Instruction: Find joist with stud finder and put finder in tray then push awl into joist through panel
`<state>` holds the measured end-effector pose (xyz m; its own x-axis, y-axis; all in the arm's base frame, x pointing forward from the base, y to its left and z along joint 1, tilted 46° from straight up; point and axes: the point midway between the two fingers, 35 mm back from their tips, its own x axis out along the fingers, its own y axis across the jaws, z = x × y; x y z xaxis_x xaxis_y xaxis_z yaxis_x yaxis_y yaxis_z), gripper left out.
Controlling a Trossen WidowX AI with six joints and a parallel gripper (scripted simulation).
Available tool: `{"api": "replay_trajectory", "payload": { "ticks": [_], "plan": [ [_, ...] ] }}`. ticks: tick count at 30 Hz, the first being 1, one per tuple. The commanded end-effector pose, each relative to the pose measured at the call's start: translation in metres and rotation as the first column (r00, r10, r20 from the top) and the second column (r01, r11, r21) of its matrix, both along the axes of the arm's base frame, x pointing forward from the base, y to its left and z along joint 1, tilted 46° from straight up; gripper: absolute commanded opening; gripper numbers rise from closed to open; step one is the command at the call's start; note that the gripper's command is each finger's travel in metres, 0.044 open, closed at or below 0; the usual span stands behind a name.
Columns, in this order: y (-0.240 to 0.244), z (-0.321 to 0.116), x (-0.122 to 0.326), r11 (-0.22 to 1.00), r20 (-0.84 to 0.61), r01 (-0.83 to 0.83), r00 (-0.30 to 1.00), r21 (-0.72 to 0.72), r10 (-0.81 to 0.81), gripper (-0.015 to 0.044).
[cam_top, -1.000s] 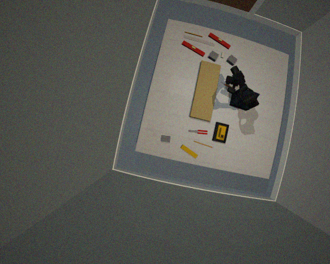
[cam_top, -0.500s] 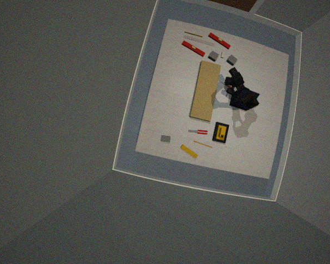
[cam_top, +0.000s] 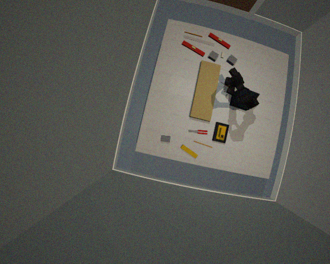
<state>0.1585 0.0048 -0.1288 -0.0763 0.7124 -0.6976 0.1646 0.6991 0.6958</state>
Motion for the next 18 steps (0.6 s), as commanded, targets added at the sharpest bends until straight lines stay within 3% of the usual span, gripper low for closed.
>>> {"api": "replay_trajectory", "payload": {
  "ticks": [1, 8, 18],
  "plan": [
    [0.001, 0.0, 0.0, 1.0, -0.002, 0.004, 1.0, 0.003, -0.004, 0.0066],
    [-0.002, 0.002, 0.001, 1.0, -0.002, 0.005, 1.0, 0.002, -0.005, 0.0],
    [-0.045, 0.036, 0.009, 1.0, -0.002, 0.007, 1.0, -0.01, -0.007, 0.0]
  ]
}}
